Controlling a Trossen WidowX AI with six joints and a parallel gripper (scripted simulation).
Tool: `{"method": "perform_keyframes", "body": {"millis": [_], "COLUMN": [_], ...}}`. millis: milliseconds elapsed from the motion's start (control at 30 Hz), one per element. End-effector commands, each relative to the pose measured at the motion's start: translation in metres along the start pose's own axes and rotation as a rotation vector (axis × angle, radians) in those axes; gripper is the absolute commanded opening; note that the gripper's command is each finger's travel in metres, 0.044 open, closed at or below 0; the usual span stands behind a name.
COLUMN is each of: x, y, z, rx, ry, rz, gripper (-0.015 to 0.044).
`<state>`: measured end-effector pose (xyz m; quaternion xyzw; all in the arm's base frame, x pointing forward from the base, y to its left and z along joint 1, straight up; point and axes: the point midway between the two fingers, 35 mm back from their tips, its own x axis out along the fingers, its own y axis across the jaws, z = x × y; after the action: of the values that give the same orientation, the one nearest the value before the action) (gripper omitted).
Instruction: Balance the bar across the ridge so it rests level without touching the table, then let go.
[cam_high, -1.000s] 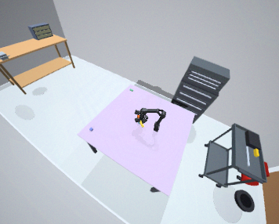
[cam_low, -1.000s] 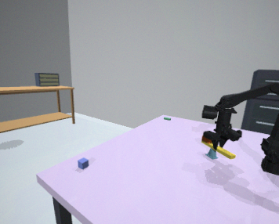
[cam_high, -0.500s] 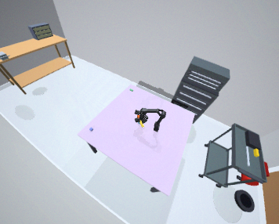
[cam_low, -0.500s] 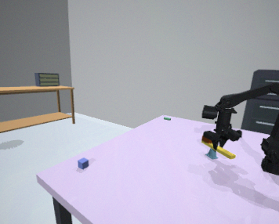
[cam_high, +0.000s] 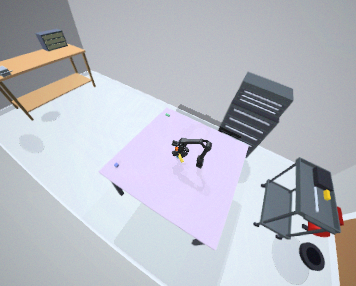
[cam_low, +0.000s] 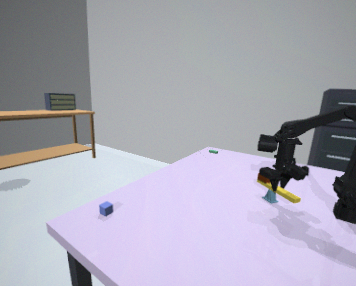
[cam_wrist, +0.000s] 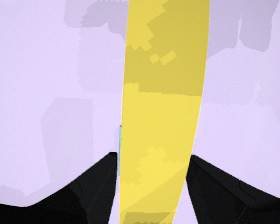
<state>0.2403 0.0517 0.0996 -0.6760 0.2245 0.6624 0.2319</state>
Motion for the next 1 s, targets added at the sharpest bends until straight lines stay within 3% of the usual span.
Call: {"method": "perform_keyframes", "body": {"millis": [0,233,533,667,967], "x": [0.000,0.000,0.000,-0.002,-0.098], "y": [0.000,0.000,0.000,0.000,0.000], "z": [0.000,0.000,0.000,0.000,0.000], "rx": [0.000,0.000,0.000,0.000,0.000], "ry": [0.000,0.000,0.000,0.000,0.000], "rz": [0.000,0.000,0.000,0.000,0.001], "gripper": [0.0185,0.0185,0.0421,0.0440,0.0440]}}
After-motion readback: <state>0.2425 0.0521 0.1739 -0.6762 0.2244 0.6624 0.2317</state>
